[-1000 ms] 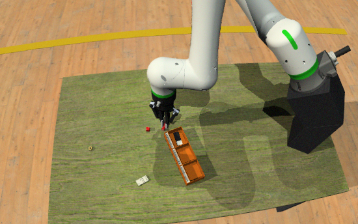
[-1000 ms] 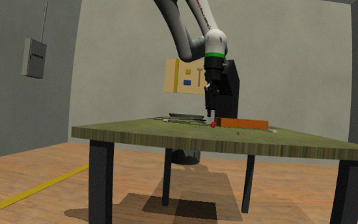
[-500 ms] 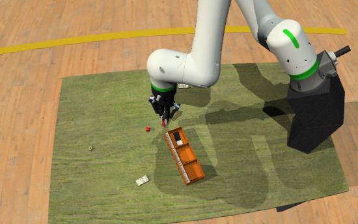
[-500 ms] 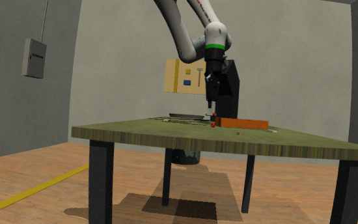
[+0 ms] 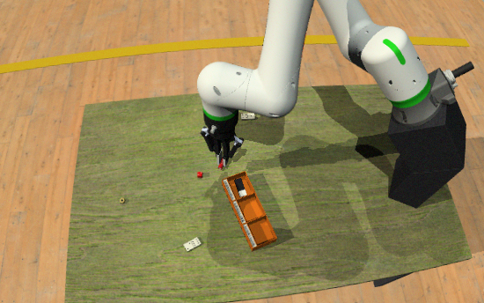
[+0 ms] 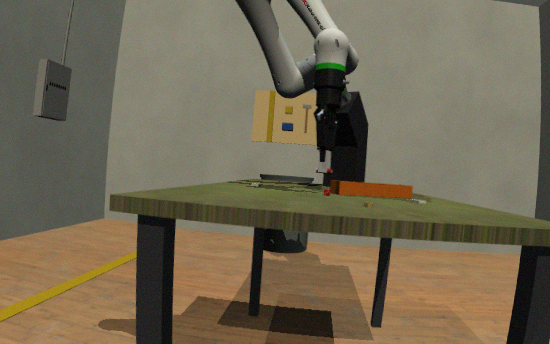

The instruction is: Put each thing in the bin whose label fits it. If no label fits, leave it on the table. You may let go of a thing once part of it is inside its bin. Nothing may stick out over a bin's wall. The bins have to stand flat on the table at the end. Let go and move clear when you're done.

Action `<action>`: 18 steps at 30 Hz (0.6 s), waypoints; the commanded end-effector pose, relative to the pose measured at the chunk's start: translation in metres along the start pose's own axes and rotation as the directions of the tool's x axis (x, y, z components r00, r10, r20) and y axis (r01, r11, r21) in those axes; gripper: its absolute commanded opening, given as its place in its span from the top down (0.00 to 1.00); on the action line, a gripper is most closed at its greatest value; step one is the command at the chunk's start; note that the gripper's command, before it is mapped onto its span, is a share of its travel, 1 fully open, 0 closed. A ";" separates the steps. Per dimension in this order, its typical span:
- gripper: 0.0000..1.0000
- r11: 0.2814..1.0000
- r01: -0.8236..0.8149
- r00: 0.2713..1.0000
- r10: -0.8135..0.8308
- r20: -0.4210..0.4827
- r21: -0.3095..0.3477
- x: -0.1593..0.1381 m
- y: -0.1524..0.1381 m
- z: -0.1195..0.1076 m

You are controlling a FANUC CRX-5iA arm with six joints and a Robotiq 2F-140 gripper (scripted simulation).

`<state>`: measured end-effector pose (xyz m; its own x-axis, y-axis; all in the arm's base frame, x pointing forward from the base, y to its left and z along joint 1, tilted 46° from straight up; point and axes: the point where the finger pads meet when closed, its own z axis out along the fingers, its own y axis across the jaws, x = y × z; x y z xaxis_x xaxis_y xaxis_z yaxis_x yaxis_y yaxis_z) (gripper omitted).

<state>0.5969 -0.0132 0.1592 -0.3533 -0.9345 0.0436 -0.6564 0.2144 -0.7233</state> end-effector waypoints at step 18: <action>0.85 1.000 0.000 1.000 0.000 0.000 0.000 -0.048 0.061 0.000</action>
<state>0.5812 0.0266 0.1271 -0.3512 -0.9353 0.0443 -0.6608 0.2141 -0.7194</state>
